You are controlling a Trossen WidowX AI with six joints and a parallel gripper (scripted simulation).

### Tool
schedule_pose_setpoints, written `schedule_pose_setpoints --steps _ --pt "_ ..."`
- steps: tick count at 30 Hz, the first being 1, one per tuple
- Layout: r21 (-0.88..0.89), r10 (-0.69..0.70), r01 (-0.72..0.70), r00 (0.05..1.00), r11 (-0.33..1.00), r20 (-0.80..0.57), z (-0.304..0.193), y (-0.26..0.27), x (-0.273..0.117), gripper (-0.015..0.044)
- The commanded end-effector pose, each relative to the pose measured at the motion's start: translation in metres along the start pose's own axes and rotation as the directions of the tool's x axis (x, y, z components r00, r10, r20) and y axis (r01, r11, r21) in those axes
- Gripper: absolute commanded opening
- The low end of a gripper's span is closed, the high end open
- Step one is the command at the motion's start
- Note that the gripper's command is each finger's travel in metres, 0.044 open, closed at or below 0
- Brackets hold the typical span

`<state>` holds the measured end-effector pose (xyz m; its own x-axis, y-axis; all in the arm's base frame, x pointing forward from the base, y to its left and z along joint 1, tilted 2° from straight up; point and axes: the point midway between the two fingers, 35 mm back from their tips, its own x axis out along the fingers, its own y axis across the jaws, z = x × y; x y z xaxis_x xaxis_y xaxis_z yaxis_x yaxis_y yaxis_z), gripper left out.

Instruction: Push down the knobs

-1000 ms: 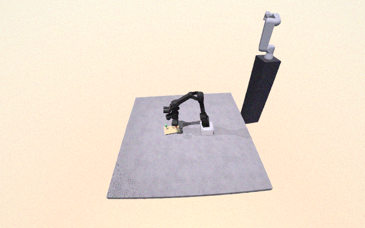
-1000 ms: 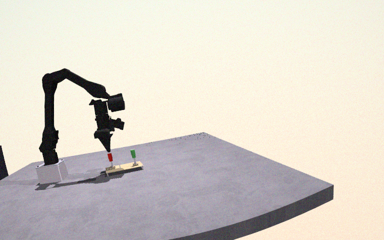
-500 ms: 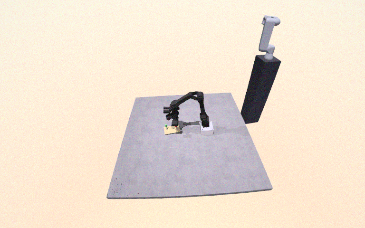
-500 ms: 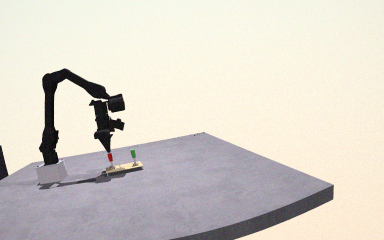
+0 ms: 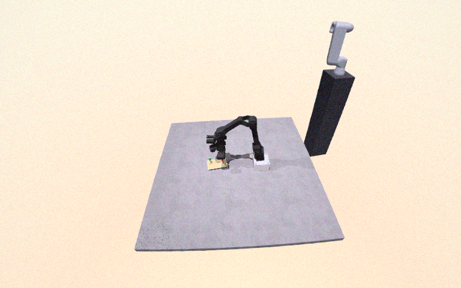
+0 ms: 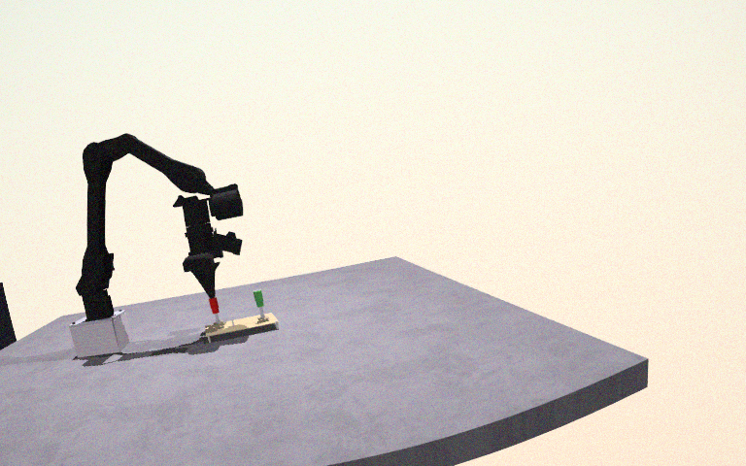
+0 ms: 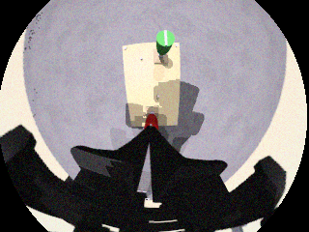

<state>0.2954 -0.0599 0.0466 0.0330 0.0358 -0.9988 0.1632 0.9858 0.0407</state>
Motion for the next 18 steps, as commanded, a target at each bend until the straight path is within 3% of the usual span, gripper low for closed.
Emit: schedule_pose_setpoints --steps 1,18 --pt "-0.003 -0.005 0.005 1.0 1.0 -0.001 -0.0003 -0.0005 0.0011 0.0" --pt "-0.003 -0.005 0.005 1.0 1.0 -0.001 -0.0003 -0.0005 0.002 0.0"
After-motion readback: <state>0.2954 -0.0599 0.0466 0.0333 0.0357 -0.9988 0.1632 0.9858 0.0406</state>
